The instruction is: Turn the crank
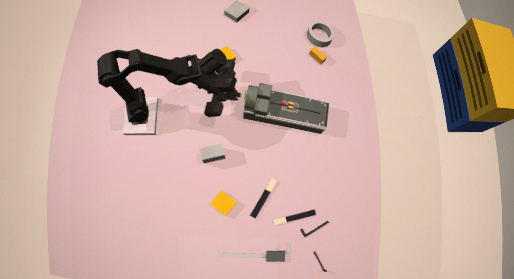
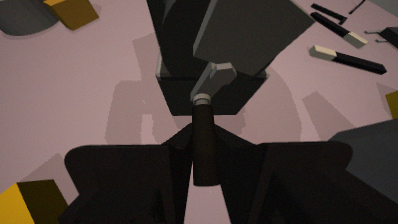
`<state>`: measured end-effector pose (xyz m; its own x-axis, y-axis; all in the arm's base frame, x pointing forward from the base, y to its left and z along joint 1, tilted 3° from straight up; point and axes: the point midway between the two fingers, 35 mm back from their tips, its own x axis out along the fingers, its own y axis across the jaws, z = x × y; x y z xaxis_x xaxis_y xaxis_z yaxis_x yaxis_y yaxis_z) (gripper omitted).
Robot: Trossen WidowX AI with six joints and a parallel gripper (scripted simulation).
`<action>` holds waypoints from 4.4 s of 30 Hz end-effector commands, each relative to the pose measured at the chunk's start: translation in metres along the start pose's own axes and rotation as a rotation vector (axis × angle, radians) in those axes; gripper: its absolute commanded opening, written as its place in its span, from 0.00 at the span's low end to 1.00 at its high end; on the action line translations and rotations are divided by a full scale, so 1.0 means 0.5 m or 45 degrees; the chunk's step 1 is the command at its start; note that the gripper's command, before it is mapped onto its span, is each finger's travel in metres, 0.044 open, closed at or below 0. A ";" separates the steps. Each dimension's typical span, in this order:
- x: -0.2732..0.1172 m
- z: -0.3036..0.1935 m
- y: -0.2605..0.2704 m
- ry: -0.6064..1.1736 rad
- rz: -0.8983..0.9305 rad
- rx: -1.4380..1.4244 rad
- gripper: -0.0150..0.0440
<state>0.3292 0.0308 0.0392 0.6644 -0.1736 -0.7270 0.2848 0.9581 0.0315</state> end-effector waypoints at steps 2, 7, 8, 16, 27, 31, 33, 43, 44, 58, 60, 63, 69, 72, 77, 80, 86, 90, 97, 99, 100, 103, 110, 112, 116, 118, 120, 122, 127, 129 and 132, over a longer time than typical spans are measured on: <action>-0.006 0.005 0.018 -0.005 0.029 -0.007 0.25; -0.007 0.006 0.021 -0.005 0.030 -0.007 0.25; -0.008 0.007 0.021 -0.005 0.030 -0.007 0.25; -0.011 0.010 0.026 -0.005 0.030 -0.007 0.25; -0.016 0.014 0.031 -0.005 0.030 -0.007 0.25; -0.018 0.015 0.032 -0.005 0.030 -0.007 0.25; -0.019 0.016 0.033 -0.005 0.030 -0.007 0.25; -0.025 0.022 0.037 -0.005 0.030 -0.007 0.25; -0.026 0.023 0.038 -0.005 0.030 -0.007 0.25; -0.038 0.034 0.041 -0.005 0.030 -0.007 0.25; -0.040 0.036 0.042 -0.005 0.030 -0.007 0.25; -0.043 0.039 0.042 -0.005 0.030 -0.007 0.25; -0.050 0.046 0.041 -0.006 0.030 -0.007 0.25; -0.053 0.049 0.039 -0.006 0.030 -0.007 0.25; -0.060 0.056 0.036 -0.006 0.030 -0.007 0.25; -0.064 0.060 0.034 -0.006 0.030 -0.007 0.25; -0.071 0.067 0.026 -0.006 0.030 -0.007 0.25; -0.075 0.072 0.020 -0.006 0.030 -0.007 0.25; -0.081 0.077 0.008 -0.006 0.029 -0.008 0.25; -0.082 0.079 0.004 -0.006 0.029 -0.008 0.25; -0.083 0.079 0.003 -0.006 0.029 -0.008 0.25; -0.084 0.081 -0.003 -0.006 0.029 -0.008 0.25; -0.086 0.083 -0.015 -0.006 0.028 -0.009 0.25; -0.086 0.083 -0.018 -0.006 0.028 -0.009 0.25; -0.086 0.083 -0.023 -0.006 0.028 -0.009 0.25; -0.085 0.083 -0.026 -0.006 0.028 -0.009 0.25; -0.085 0.083 -0.028 -0.006 0.028 -0.009 0.25; -0.085 0.082 -0.031 -0.006 0.028 -0.009 0.25; -0.084 0.082 -0.036 -0.006 0.027 -0.009 0.25; -0.083 0.081 -0.038 -0.006 0.027 -0.009 0.25; -0.083 0.081 -0.041 -0.006 0.027 -0.009 0.25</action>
<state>0.3264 0.0178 0.0967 0.6760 -0.1306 -0.7252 0.2450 0.9680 0.0541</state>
